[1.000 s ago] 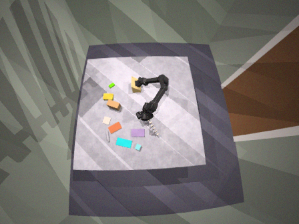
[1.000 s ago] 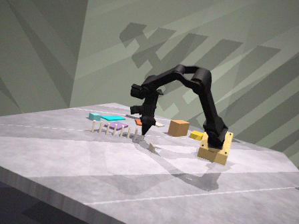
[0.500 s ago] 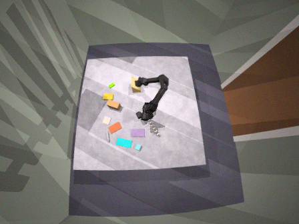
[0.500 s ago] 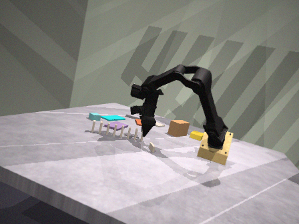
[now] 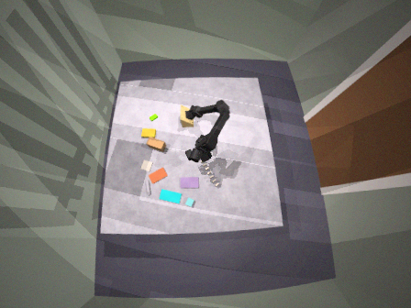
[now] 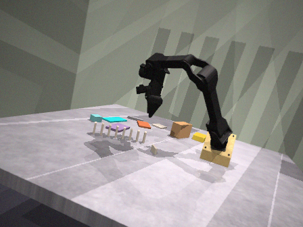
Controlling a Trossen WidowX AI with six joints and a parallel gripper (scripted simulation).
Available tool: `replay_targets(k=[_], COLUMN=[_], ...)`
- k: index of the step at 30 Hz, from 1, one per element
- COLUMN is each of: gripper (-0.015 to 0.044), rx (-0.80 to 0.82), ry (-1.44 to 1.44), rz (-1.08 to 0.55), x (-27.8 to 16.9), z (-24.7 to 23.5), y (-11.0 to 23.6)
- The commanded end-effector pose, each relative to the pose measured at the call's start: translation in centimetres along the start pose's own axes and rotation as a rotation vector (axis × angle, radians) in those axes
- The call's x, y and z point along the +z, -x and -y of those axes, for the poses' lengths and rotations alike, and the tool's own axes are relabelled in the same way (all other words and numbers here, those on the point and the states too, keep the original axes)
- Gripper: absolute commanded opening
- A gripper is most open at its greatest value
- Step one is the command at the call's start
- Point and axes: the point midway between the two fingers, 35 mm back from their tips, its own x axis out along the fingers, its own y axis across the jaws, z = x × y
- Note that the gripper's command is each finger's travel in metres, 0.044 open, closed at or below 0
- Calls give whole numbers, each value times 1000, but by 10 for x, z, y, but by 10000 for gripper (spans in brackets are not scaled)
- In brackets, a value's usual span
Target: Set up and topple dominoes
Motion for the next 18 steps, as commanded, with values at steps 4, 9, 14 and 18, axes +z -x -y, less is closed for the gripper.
replay_targets(k=[4, 9, 14, 18], gripper=[440, 440, 440, 440], rx=[8, 2, 1, 5], ry=[-9, -341, -726, -1034], rz=[-5, -7, -6, -7], x=[-4, -7, -15, -24], z=[-3, -26, -52, -72], y=[29, 11, -10, -26])
